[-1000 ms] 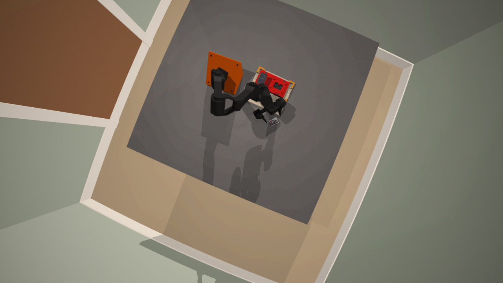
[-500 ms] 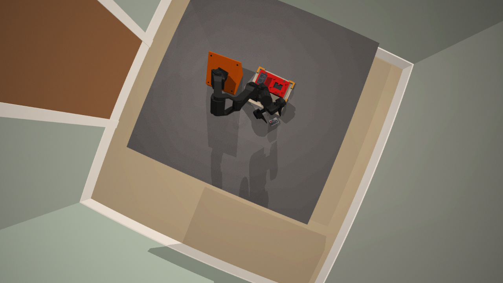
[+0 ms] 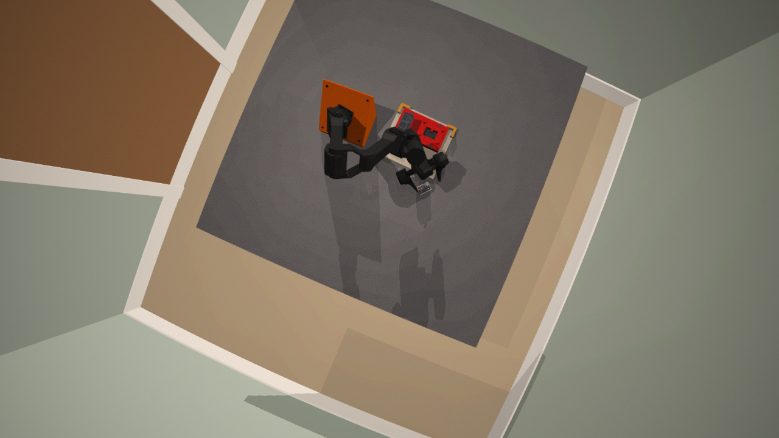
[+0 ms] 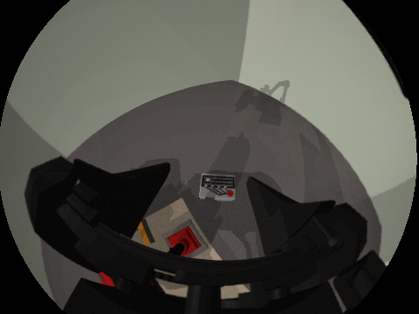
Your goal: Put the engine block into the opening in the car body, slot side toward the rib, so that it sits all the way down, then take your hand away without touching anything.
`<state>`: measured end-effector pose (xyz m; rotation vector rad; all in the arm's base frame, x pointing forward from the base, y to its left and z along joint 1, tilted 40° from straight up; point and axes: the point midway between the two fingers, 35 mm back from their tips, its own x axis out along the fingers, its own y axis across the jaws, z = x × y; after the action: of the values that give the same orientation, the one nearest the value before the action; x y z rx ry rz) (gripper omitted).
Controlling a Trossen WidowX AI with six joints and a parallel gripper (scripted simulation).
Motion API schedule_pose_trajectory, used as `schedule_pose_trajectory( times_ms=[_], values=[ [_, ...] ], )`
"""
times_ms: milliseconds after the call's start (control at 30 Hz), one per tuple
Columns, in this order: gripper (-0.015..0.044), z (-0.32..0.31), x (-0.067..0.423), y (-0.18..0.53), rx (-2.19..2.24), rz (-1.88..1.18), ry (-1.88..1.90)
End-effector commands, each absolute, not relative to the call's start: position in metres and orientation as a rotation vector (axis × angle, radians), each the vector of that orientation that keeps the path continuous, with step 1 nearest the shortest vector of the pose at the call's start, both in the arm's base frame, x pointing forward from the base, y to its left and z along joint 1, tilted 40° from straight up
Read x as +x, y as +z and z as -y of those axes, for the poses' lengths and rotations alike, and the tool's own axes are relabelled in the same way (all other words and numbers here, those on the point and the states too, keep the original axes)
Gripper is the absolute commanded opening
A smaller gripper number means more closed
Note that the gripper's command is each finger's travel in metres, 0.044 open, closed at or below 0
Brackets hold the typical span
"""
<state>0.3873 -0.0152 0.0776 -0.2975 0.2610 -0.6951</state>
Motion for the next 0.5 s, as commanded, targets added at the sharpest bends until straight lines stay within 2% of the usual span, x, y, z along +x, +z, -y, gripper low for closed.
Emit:
schedule_pose_trajectory(
  times_ms=[0,467],
  values=[
    [0.0440,0.010,0.397,0.079,-0.231,-0.249,-0.687],
    [0.0440,-0.003,0.433,0.063,0.166,-0.319,-0.725]
  ],
)
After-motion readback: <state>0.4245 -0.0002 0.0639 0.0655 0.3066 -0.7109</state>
